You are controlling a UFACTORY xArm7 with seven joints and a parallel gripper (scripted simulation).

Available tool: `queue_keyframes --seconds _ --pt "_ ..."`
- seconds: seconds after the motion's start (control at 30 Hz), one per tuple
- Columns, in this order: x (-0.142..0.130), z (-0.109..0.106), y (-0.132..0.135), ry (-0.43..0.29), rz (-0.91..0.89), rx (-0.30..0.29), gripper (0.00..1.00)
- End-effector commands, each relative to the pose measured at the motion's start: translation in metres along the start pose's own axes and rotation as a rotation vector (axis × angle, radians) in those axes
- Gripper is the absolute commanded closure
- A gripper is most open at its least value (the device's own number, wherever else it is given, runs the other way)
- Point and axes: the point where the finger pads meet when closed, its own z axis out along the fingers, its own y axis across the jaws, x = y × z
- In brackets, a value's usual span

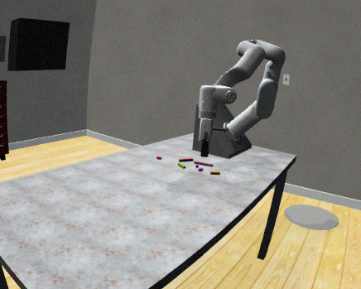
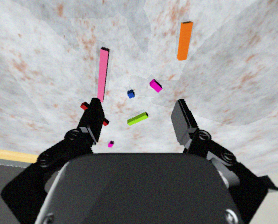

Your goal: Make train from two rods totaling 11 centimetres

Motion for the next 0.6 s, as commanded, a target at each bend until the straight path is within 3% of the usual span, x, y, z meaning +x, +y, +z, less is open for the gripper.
queue_keyframes --seconds 0.0,0.17,0.57 --pt "0.017 -0.001 0.005 -0.016 -0.166 -0.004 0.0" --pt "0.029 0.0 0.006 -0.024 -0.29 0.009 0.0" --pt "0.029 0.0 0.006 -0.024 -0.292 0.009 0.0"
